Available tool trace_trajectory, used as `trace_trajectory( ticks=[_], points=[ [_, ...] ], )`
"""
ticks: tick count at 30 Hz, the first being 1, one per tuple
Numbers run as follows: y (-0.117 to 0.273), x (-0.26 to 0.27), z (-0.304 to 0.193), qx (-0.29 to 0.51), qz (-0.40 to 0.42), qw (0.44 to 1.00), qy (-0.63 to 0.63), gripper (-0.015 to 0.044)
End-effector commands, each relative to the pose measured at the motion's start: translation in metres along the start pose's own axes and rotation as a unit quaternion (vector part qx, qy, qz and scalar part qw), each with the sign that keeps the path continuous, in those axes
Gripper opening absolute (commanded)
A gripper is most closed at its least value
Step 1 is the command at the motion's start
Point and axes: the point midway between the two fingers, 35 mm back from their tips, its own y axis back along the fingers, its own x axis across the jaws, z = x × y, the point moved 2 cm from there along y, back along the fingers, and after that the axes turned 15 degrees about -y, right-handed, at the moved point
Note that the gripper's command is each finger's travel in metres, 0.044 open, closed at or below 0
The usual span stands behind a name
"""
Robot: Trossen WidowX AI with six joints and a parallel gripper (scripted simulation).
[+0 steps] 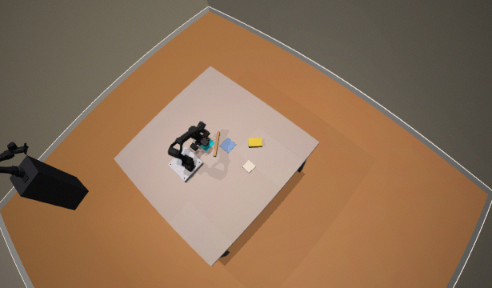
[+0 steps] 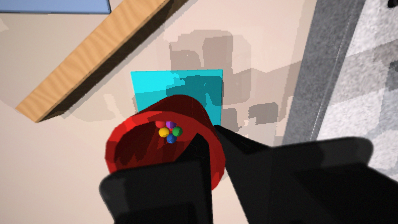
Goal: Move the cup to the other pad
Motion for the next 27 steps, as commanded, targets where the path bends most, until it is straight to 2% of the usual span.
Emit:
trace_trajectory(
  ticks=[1,17,22,27],
  points=[
    [-0.0052,-0.0023,0.0006,-0.002,-0.007,1.000,-0.003,0.0000],
    [-0.0025,-0.0009,0.0003,-0.001,-0.002,1.000,0.000,0.0000],
    [-0.0025,-0.0009,0.0003,-0.001,-0.002,1.000,0.000,0.0128],
    [-0.0019,-0.0008,0.0003,-0.001,-0.002,1.000,0.000,0.0128]
  ],
)
